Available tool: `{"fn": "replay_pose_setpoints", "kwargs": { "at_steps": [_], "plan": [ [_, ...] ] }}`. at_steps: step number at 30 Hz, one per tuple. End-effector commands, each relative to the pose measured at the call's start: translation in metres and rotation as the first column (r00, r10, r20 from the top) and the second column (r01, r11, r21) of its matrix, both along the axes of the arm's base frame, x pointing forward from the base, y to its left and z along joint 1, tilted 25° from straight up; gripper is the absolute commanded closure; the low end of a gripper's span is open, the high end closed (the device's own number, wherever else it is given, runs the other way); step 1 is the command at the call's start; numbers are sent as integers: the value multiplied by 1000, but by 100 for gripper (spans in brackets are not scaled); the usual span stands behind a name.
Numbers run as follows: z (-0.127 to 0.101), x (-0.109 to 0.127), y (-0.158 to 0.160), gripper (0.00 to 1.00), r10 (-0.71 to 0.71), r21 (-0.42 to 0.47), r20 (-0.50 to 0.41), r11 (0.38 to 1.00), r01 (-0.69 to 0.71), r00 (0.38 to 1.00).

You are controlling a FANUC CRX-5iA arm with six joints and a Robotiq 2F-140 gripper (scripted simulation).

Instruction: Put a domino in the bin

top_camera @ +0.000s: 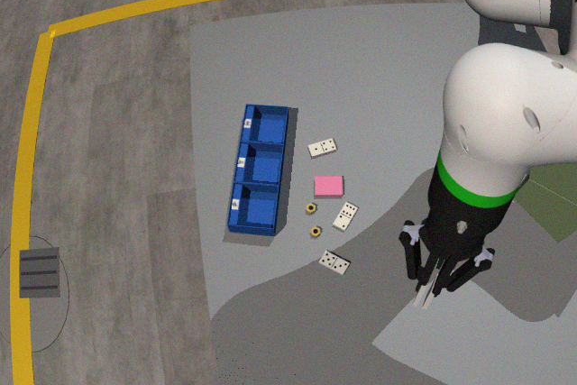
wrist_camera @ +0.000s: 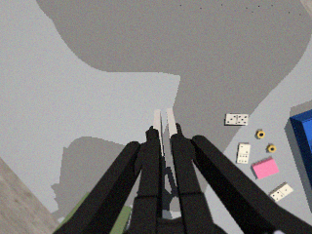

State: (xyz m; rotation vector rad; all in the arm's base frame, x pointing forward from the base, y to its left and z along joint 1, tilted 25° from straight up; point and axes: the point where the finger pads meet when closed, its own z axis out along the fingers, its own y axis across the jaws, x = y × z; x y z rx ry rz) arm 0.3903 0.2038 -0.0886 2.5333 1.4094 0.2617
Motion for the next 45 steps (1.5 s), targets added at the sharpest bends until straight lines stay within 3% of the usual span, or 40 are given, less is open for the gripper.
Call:
{"fn": "replay_pose_setpoints", "kwargs": {
  "at_steps": [1, 3, 10, 12, 15, 18, 22, 25, 30, 34, 37, 41, 45],
  "plan": [
    [8, 13, -14, 95, -54, 1, 16, 999, 54, 998],
    [15, 21, -27, 95, -152, 9, 33, 988, 151, 988],
    [24, 33, -46, 95, -217, 15, 44, 976, 216, 975],
    [31, 40, -60, 95, -311, 26, 61, 950, 310, 948],
    [38, 46, -73, 95, -328, 28, 64, 945, 327, 943],
    [48, 55, -94, 95, -463, 47, 88, 887, 460, 882],
    [54, 61, -109, 95, -479, 50, 91, 878, 476, 873],
    [65, 67, -131, 95, -601, 72, 114, 799, 597, 791],
    [72, 71, -146, 95, -616, 76, 117, 788, 612, 779],
    [85, 76, -176, 95, -736, 105, 139, 676, 730, 662],
    [89, 78, -185, 95, -736, 105, 139, 676, 730, 662],
    [103, 80, -215, 95, -836, 139, 159, 546, 826, 526],
    [107, 80, -224, 95, -836, 139, 159, 546, 826, 526]
  ]
}}
